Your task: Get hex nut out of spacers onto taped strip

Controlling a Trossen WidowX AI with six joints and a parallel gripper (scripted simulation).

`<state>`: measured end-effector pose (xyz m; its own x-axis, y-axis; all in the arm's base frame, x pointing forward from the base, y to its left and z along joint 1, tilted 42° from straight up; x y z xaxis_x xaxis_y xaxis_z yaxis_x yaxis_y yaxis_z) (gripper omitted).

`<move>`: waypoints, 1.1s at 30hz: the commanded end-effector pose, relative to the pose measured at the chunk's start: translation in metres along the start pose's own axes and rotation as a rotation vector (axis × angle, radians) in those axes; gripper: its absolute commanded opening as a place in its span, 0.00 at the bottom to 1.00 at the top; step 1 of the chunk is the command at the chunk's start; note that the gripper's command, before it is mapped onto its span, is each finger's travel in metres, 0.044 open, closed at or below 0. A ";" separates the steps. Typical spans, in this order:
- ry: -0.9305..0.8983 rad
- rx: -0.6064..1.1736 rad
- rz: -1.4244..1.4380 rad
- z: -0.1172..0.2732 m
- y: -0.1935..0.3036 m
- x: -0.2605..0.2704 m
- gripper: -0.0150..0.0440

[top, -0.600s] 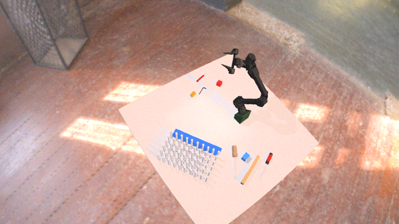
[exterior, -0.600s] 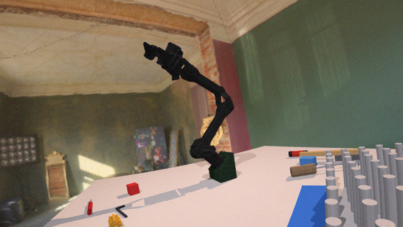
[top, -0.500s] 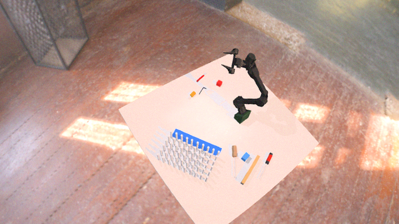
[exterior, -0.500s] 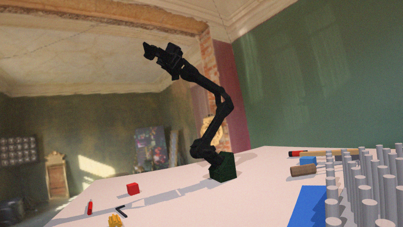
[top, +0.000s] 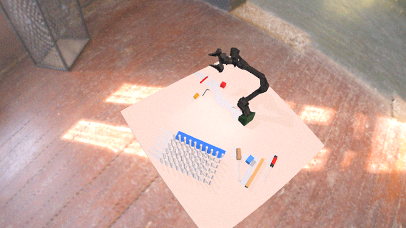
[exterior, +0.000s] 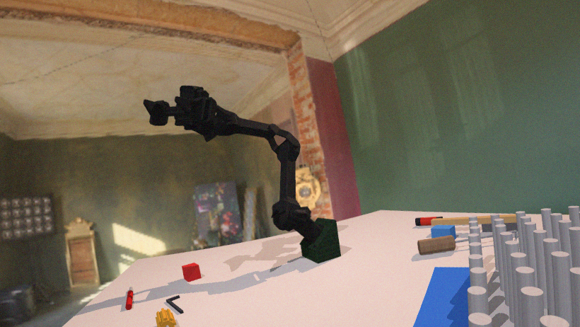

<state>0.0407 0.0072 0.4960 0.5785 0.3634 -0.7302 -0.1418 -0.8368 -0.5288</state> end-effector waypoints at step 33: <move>-0.845 0.516 -0.534 -0.167 0.165 0.364 1.00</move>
<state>0.3505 -0.0826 0.2438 0.0012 0.9462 -0.3236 -0.4167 -0.2937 -0.8603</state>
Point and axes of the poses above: the point midway between the two fingers, 35 mm back from their tips, its own z axis back along the fingers, its own x axis across the jaws, y = z × x, the point moved 8 cm from there along z, back along the fingers, and after that the axes turned 3 degrees about z, right-handed, at the moved point
